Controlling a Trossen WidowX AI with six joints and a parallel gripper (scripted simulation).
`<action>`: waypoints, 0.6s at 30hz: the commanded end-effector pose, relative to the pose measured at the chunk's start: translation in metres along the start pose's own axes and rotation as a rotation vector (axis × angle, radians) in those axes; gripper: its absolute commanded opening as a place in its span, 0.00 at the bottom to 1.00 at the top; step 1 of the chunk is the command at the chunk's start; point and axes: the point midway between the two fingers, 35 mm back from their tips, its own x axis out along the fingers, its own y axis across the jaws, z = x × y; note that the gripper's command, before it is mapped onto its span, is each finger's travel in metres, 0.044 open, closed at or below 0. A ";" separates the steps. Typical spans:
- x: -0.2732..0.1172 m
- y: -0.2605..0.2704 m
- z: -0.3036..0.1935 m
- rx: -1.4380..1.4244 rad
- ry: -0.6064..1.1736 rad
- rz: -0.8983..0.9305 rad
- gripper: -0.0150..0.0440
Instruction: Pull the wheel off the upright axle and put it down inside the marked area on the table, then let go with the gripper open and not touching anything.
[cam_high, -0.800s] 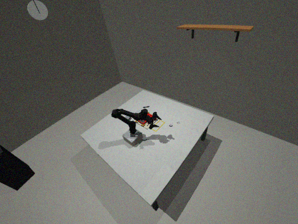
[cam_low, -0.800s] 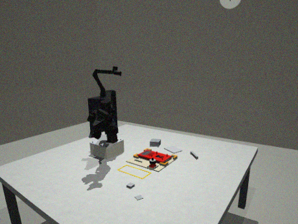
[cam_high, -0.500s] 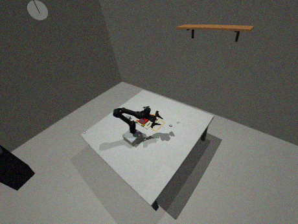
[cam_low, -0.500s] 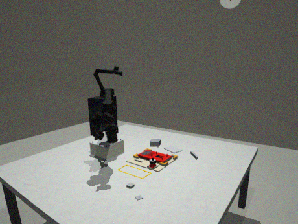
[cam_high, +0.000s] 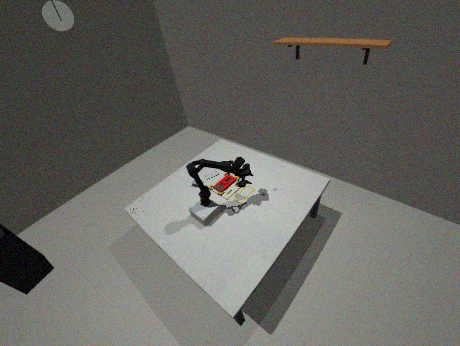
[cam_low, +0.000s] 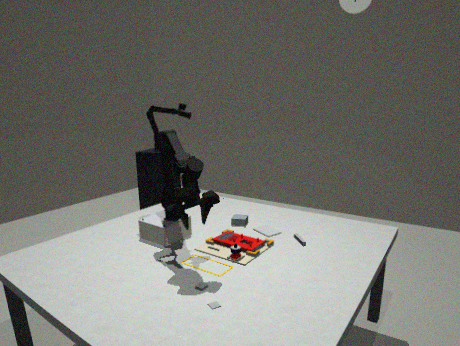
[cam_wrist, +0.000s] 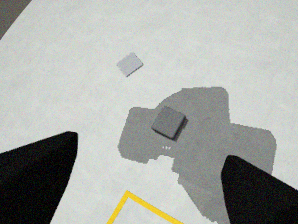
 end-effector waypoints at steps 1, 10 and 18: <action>0.008 0.028 -0.033 -0.220 0.167 0.007 0.76; 0.010 0.073 -0.106 -0.766 0.515 0.023 0.76; -0.005 0.096 -0.171 -1.213 0.810 0.086 0.76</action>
